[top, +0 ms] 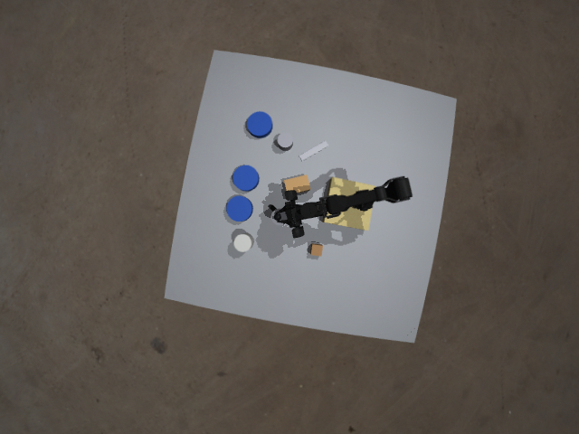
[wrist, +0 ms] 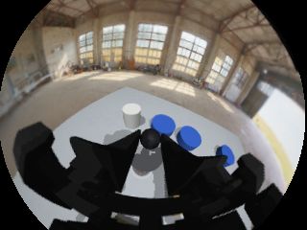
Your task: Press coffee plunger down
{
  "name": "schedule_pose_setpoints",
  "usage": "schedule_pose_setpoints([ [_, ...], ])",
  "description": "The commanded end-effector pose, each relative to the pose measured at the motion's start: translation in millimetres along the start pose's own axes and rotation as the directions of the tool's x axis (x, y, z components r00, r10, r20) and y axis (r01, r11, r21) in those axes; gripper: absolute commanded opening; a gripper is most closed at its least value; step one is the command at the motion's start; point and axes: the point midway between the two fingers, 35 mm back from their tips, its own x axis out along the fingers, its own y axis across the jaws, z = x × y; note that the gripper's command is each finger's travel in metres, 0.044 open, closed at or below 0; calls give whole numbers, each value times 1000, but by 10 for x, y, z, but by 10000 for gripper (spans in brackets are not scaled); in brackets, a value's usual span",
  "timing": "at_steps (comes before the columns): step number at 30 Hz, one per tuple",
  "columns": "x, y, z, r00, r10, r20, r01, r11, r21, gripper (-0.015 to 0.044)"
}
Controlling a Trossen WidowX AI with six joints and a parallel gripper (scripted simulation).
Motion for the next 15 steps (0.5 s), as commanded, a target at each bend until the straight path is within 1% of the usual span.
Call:
schedule_pose_setpoints([
  [1, 89, -1, -212, 998, 2, -56, -3, 1000, -9, 119],
  [15, 128, -4, -176, 998, 2, -55, -3, 1000, -9, 119],
])
